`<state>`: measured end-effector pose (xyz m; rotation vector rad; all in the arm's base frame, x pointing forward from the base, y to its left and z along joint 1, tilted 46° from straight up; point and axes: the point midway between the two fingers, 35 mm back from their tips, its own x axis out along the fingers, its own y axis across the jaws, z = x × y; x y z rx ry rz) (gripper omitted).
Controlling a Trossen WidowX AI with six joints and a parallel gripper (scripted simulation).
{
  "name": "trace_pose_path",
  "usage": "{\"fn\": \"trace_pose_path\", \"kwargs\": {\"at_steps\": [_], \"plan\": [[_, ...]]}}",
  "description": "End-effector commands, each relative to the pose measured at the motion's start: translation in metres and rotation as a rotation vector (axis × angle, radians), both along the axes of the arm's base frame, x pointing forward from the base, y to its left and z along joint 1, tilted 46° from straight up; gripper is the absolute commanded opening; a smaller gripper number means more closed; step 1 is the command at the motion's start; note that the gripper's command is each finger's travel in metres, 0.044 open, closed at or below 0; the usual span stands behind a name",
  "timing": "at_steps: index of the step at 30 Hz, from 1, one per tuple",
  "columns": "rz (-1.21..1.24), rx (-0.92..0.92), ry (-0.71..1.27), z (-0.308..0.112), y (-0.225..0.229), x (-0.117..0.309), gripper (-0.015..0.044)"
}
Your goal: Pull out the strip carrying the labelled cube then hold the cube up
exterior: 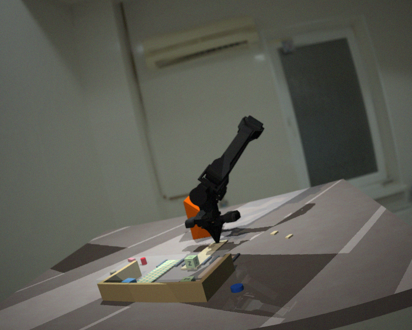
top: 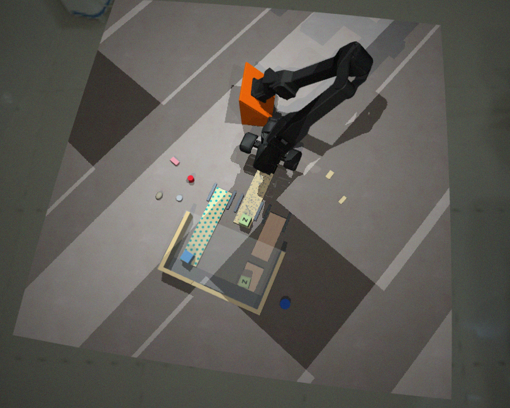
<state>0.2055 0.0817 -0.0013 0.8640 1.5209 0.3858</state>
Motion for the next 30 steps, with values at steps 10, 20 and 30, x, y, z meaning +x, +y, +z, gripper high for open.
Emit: {"fn": "trace_pose_path", "kwargs": {"at_steps": [10, 20, 30], "plan": [[0.006, 0.008, 0.022, -0.002, 0.003, -0.007, 0.0], [0.006, 0.008, 0.022, -0.002, 0.003, -0.007, 0.0], [0.006, 0.005, 0.021, 0.029, -0.03, -0.001, 0.0]]}}
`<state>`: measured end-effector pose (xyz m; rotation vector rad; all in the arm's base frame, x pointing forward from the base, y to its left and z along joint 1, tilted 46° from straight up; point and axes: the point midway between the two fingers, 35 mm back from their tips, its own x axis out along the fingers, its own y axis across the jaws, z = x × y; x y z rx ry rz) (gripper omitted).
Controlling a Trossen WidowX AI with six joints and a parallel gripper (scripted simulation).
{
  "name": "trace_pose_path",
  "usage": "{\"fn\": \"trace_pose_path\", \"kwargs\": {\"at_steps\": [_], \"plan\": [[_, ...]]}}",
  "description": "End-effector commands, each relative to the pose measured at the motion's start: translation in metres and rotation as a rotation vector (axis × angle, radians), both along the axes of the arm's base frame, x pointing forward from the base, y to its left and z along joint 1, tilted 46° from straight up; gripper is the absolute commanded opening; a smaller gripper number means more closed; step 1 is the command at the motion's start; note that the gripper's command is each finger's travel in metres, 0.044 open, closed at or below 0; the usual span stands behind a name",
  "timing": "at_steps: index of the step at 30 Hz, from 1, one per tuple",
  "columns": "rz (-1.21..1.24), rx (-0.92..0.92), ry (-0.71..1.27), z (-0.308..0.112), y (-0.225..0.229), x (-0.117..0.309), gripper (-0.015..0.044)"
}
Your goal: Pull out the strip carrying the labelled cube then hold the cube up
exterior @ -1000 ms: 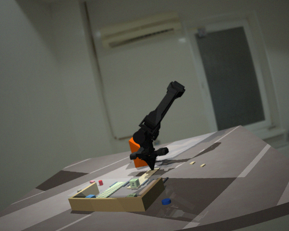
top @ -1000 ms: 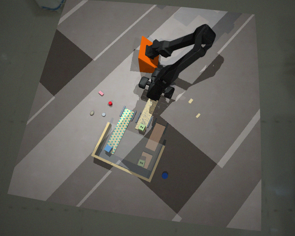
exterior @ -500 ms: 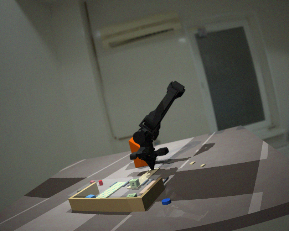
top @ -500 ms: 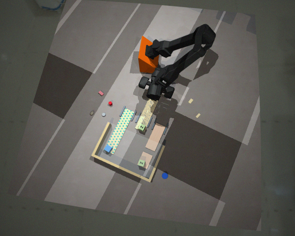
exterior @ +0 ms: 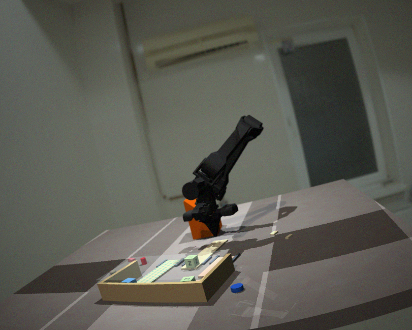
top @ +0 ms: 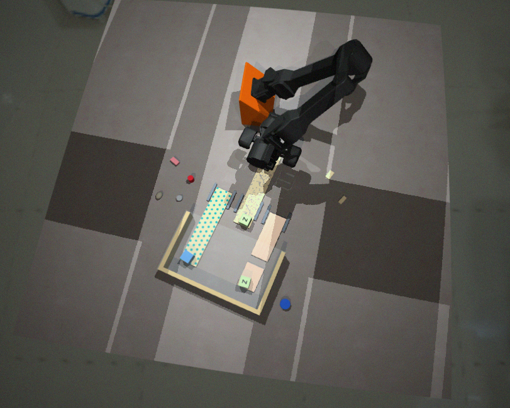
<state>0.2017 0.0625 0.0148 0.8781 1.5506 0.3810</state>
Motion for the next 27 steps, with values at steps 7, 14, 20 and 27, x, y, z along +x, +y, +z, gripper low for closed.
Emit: {"fn": "trace_pose_path", "kwargs": {"at_steps": [7, 14, 20, 27], "plan": [[-0.01, -0.001, 0.003, 0.007, -0.013, 0.02, 0.0105], [-0.012, -0.002, 0.003, 0.006, -0.019, 0.04, 0.0289], [-0.012, -0.002, 0.002, 0.006, -0.024, 0.058, 0.044], [-0.012, -0.002, 0.0, 0.005, -0.029, 0.079, 0.044]]}}
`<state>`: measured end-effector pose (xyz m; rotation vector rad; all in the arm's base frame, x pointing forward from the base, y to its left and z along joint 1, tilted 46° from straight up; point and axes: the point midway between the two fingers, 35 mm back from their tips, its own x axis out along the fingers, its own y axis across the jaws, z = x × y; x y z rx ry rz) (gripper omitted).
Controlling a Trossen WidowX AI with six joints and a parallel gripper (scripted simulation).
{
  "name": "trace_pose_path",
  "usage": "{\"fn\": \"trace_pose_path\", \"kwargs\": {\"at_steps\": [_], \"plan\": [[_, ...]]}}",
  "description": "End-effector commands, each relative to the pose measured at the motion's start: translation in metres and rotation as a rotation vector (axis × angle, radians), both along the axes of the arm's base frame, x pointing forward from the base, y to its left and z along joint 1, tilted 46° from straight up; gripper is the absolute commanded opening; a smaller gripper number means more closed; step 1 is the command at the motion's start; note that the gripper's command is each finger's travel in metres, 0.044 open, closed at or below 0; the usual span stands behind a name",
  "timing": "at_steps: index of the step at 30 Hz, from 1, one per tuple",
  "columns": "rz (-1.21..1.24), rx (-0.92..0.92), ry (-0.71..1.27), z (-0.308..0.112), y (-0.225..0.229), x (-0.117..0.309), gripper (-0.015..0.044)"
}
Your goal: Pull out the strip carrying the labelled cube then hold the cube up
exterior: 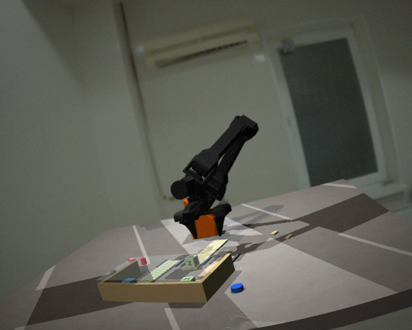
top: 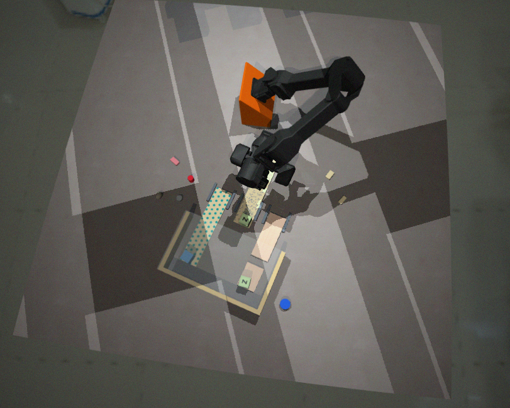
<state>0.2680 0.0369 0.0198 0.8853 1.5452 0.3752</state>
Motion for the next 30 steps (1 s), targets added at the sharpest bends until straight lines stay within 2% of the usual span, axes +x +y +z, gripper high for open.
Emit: {"fn": "trace_pose_path", "kwargs": {"at_steps": [1, 30], "plan": [[-0.002, -0.003, 0.001, -0.001, -0.005, 0.015, 0.044], [-0.002, -0.005, -0.005, -0.004, -0.029, 0.102, 0.044]]}}
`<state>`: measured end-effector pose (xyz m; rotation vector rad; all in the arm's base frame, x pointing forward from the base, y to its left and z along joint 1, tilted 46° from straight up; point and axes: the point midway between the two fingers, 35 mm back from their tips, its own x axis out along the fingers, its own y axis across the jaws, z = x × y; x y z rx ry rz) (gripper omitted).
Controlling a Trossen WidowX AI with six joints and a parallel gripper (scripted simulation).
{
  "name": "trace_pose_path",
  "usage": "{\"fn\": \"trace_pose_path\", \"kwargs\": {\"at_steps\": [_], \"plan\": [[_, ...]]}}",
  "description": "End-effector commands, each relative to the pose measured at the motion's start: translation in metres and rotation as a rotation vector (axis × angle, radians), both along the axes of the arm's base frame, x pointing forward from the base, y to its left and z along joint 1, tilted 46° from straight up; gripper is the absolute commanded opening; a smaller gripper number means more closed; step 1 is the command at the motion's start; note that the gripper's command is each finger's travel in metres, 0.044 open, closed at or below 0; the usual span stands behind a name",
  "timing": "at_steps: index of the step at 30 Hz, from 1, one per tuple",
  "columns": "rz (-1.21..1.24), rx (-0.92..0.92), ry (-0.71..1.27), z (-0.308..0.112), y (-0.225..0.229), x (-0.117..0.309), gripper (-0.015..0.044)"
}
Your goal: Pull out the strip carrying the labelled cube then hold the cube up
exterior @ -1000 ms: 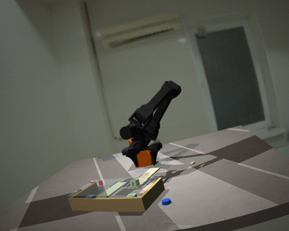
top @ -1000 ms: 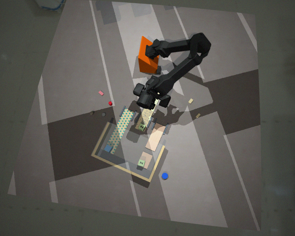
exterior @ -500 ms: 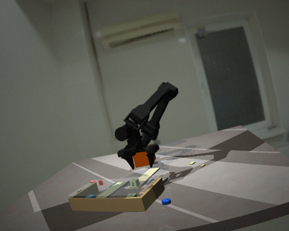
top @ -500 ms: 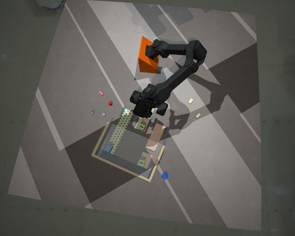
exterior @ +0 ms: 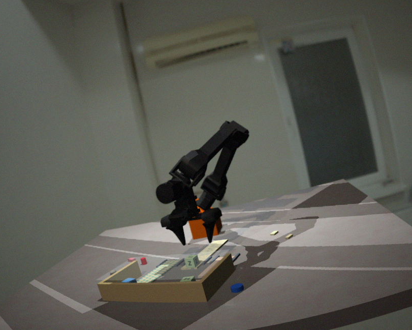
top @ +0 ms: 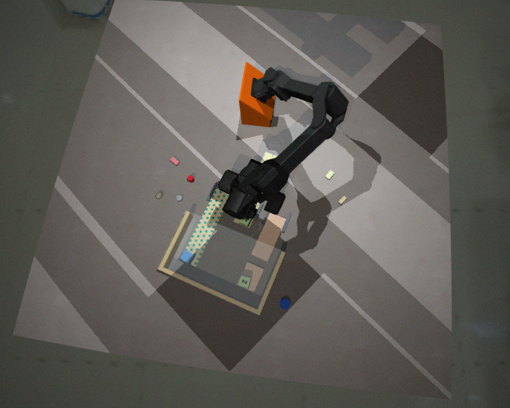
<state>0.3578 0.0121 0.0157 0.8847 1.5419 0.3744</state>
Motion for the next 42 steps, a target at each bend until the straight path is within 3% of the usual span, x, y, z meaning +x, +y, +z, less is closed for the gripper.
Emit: {"fn": "trace_pose_path", "kwargs": {"at_steps": [1, 16, 24, 42], "plan": [[-0.001, -0.004, -0.002, 0.0, -0.005, 0.015, 0.044], [-0.001, -0.005, -0.005, -0.002, -0.02, 0.055, 0.044], [-0.001, -0.005, -0.005, -0.01, -0.013, 0.057, 0.025], [-0.001, -0.004, -0.005, -0.03, 0.008, 0.059, 0.025]]}}
